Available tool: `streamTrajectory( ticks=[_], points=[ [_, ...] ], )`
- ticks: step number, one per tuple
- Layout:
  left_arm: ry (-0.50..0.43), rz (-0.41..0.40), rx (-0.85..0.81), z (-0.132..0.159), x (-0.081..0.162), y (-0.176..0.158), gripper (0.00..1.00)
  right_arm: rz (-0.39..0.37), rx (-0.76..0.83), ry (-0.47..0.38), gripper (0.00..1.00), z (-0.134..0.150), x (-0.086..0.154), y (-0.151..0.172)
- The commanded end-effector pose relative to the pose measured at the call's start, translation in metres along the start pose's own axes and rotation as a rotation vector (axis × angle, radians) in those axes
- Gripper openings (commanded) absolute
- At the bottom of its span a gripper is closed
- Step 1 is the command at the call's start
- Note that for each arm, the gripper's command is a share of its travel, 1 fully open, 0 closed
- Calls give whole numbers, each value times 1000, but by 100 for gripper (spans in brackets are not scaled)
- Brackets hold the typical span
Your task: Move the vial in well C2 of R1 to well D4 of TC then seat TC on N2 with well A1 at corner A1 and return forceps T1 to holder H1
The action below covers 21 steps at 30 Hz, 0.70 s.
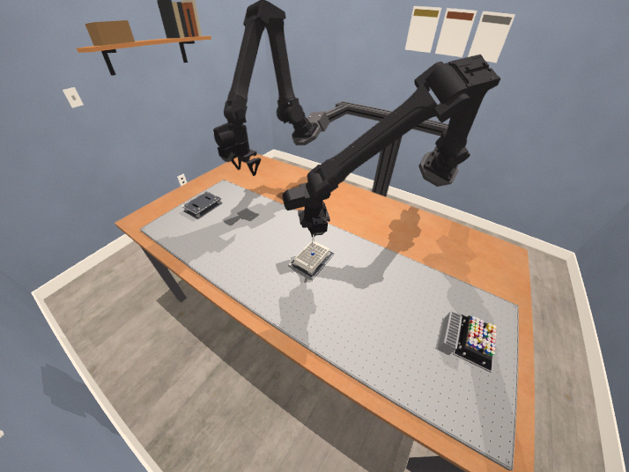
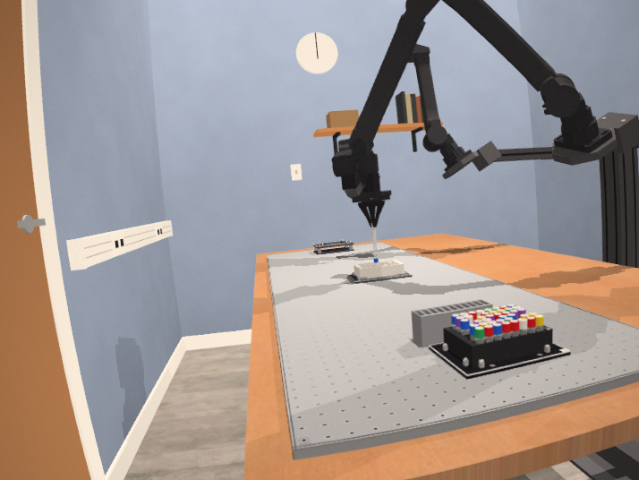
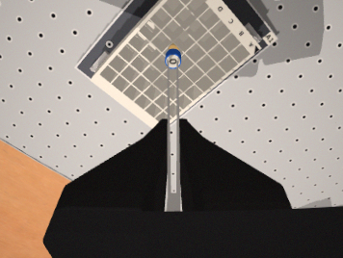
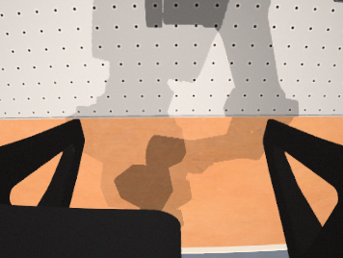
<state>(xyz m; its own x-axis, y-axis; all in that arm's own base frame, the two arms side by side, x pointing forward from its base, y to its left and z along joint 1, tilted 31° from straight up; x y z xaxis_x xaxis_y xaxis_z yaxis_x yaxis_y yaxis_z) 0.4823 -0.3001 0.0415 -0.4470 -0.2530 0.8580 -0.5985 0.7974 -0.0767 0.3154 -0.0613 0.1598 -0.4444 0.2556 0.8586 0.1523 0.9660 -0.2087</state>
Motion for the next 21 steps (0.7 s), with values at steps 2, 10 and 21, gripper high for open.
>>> streamTrajectory(
  ticks=[2, 10, 21],
  points=[
    [-3, 4, 9, -8, -8, -7, 7, 0, 10, -24, 100, -10, 5, -1],
    [-3, 5, 10, -8, -8, -7, 7, 0, 10, -24, 100, -10, 5, -1],
    [-3, 6, 10, -9, -7, -8, 7, 0, 10, -24, 100, -10, 5, -1]
  ],
)
Point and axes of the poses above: on each arm, the point where the finger pads meet when closed, its own x axis back along the fingers, its own y axis across the jaws, z = x × y, the point moved 7 cm from there along x, back along the fingers, and after that the axes turned 5 degrees about -x, right-handed, at the moved point
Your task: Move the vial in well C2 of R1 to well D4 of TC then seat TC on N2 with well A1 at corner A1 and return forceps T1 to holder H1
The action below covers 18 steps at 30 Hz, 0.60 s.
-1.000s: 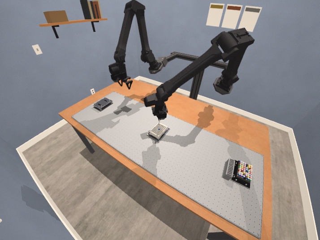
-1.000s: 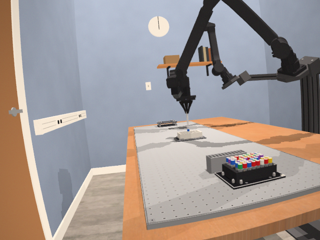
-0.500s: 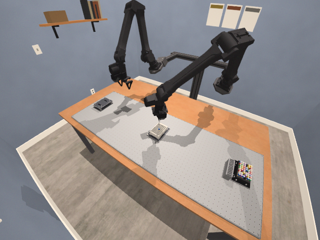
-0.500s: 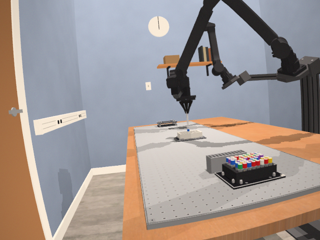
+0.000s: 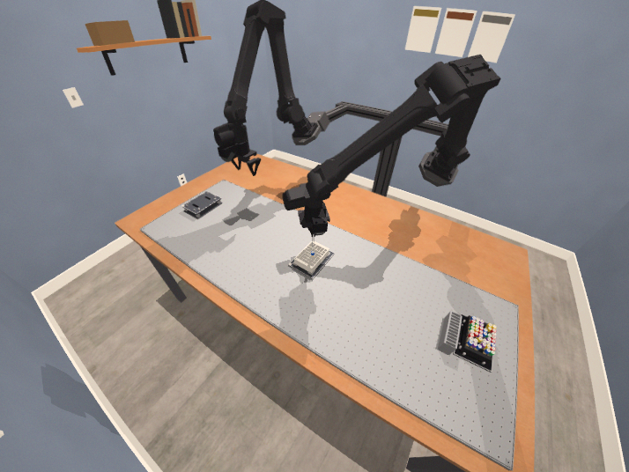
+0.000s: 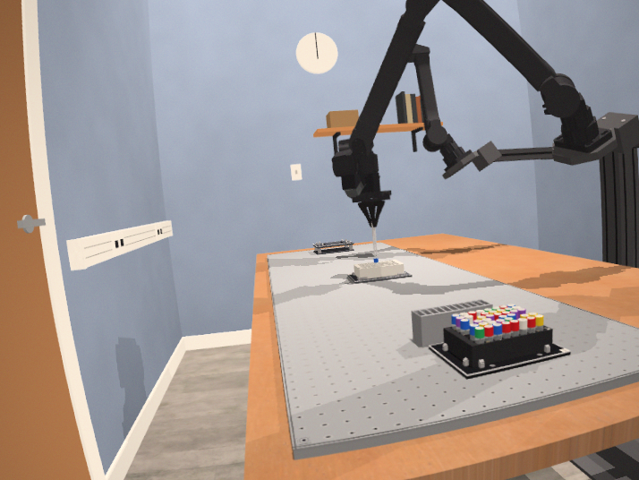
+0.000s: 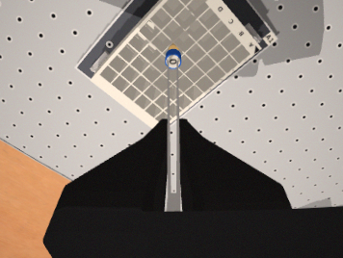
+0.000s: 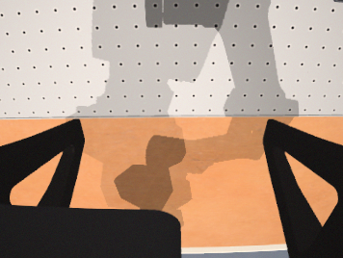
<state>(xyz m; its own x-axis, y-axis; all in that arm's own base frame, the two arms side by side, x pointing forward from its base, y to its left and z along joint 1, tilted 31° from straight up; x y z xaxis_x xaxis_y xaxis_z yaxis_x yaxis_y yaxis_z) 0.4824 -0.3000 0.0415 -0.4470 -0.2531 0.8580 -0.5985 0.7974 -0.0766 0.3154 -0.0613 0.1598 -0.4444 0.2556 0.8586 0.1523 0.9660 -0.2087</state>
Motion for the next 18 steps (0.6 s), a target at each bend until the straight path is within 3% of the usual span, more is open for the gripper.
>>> streamTrajectory(
  ticks=[1, 18],
  points=[
    [-3, 6, 10, -9, -7, -8, 7, 0, 10, -24, 100, -10, 5, -1],
    [-2, 2, 8, -8, -8, -6, 7, 0, 10, -24, 100, -10, 5, -1]
  ],
)
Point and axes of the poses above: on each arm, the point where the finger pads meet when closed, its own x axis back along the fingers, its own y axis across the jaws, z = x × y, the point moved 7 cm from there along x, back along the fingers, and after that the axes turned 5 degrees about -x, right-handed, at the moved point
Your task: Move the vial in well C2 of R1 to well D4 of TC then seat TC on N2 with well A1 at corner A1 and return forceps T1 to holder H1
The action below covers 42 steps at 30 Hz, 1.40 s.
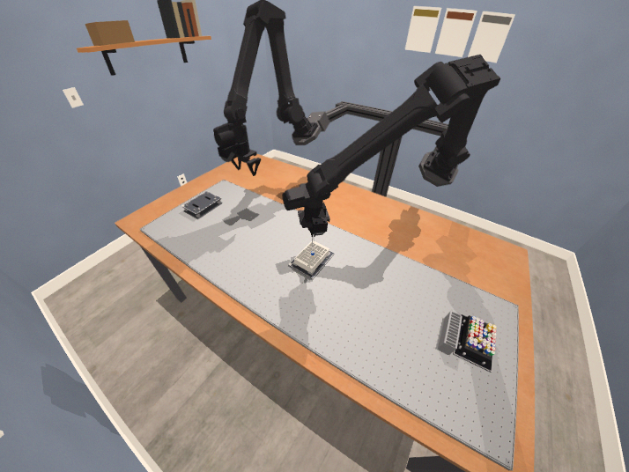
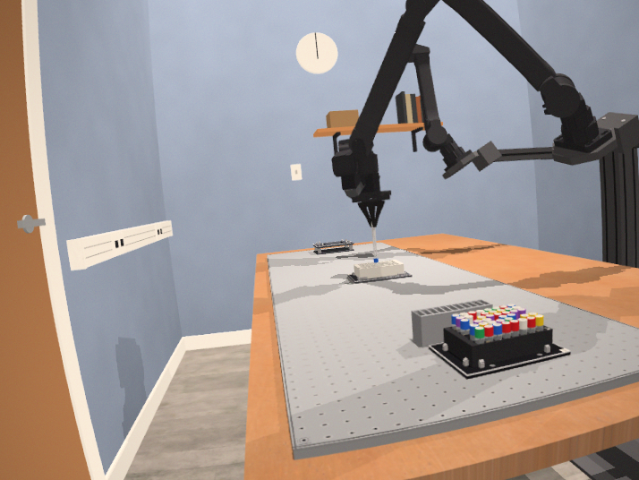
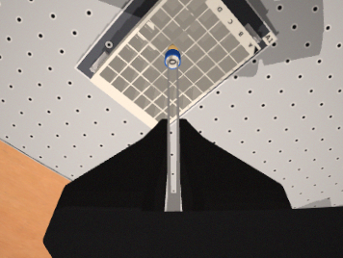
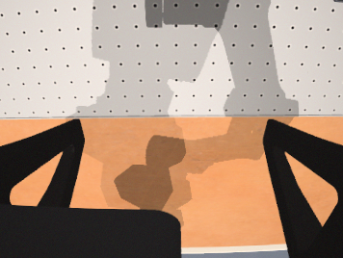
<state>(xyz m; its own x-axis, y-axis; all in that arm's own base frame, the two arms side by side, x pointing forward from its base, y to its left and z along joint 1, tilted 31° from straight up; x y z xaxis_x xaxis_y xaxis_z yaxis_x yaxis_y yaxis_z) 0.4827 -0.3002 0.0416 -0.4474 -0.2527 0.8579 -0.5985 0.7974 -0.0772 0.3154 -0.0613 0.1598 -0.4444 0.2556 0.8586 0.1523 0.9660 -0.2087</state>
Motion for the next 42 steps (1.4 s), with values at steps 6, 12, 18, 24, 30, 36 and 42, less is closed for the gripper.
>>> streamTrajectory(
  ticks=[6, 12, 18, 24, 30, 36, 42],
  points=[
    [-1, 0, 7, -7, -8, -5, 7, 0, 10, -24, 100, -10, 5, -1],
    [-1, -1, 7, -7, -9, -4, 7, 0, 10, -24, 100, -10, 5, -1],
    [-1, -2, 6, -6, -9, -4, 7, 0, 10, -24, 100, -10, 5, -1],
    [0, -3, 6, -6, -9, -3, 7, 0, 10, -24, 100, -10, 5, -1],
    [-2, 15, 7, -4, 13, -7, 7, 0, 10, -24, 100, -10, 5, -1],
    [1, 10, -1, 3, 13, -6, 7, 0, 10, -24, 100, -10, 5, -1],
    [-2, 11, 6, -1, 18, -5, 7, 0, 10, -24, 100, -10, 5, -1]
  ],
)
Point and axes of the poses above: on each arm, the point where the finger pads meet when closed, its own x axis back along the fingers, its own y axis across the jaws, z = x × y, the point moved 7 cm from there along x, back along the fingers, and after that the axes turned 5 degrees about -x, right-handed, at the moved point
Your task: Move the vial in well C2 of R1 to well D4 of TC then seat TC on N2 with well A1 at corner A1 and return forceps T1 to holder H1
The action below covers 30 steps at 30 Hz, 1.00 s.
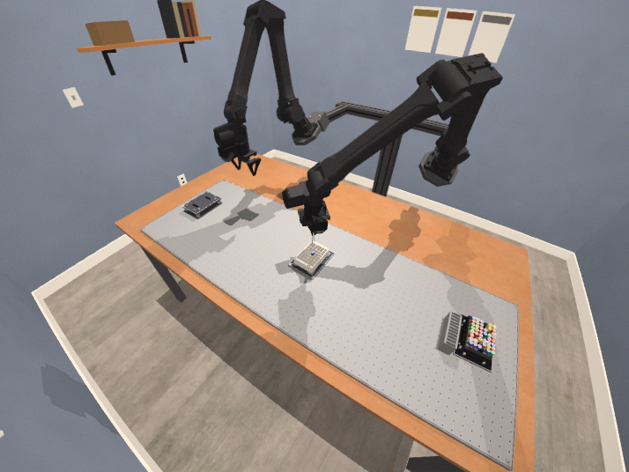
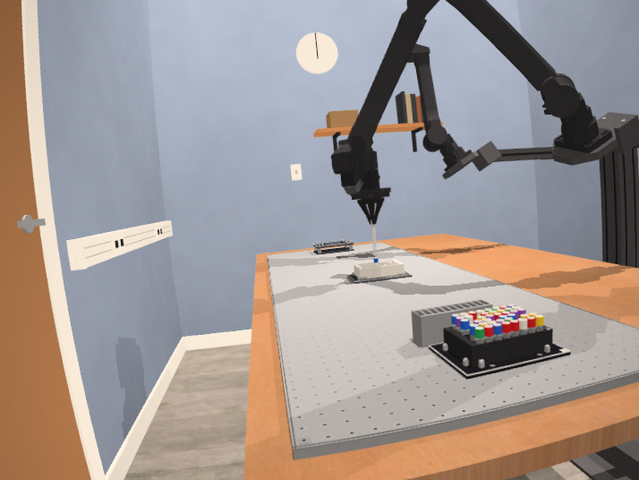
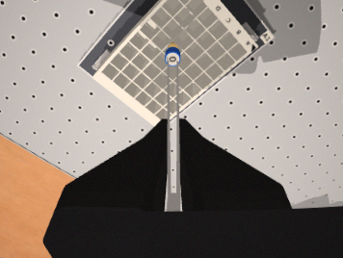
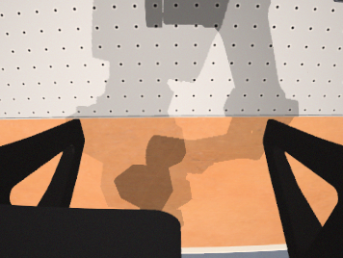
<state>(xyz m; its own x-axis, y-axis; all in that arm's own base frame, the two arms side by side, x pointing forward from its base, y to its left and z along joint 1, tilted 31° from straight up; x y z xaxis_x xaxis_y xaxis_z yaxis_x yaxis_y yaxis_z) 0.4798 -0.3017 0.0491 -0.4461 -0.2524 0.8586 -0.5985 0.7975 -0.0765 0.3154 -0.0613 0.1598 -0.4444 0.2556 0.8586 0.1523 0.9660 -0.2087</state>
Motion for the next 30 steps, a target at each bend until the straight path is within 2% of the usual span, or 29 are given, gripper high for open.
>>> streamTrajectory(
  ticks=[1, 3, 5, 8, 9, 12, 18, 23, 25, 26, 30],
  points=[
    [0, 4, -2, 5, 7, -4, 7, 0, 10, -24, 100, -10, 5, -1],
    [3, -1, -7, 8, 6, -3, 7, 0, 10, -24, 100, -10, 5, -1],
    [-9, 17, -38, -15, 10, 3, 7, 0, 10, -24, 100, -10, 5, -1],
    [-10, 22, -63, -16, 10, 3, 7, 0, 10, -24, 100, -10, 5, -1],
    [-3, 6, -98, -11, 0, 6, 7, 0, 10, -24, 100, -10, 5, -1],
    [-10, 22, -169, -20, 10, 9, 7, 0, 10, -24, 100, -10, 5, -1],
    [-3, 10, -337, -22, 3, 18, 7, 0, 10, -24, 100, -10, 5, -1],
    [-11, 22, -463, -32, 10, 23, 7, 0, 10, -24, 100, -10, 5, -1],
    [-11, 22, -463, -32, 10, 23, 7, 0, 10, -24, 100, -10, 5, -1],
    [11, -9, -509, -21, -8, 29, 7, 0, 10, -24, 100, -10, 5, -1],
    [-13, 21, -597, -37, 10, 29, 7, 0, 10, -24, 100, -10, 5, -1]
  ],
)
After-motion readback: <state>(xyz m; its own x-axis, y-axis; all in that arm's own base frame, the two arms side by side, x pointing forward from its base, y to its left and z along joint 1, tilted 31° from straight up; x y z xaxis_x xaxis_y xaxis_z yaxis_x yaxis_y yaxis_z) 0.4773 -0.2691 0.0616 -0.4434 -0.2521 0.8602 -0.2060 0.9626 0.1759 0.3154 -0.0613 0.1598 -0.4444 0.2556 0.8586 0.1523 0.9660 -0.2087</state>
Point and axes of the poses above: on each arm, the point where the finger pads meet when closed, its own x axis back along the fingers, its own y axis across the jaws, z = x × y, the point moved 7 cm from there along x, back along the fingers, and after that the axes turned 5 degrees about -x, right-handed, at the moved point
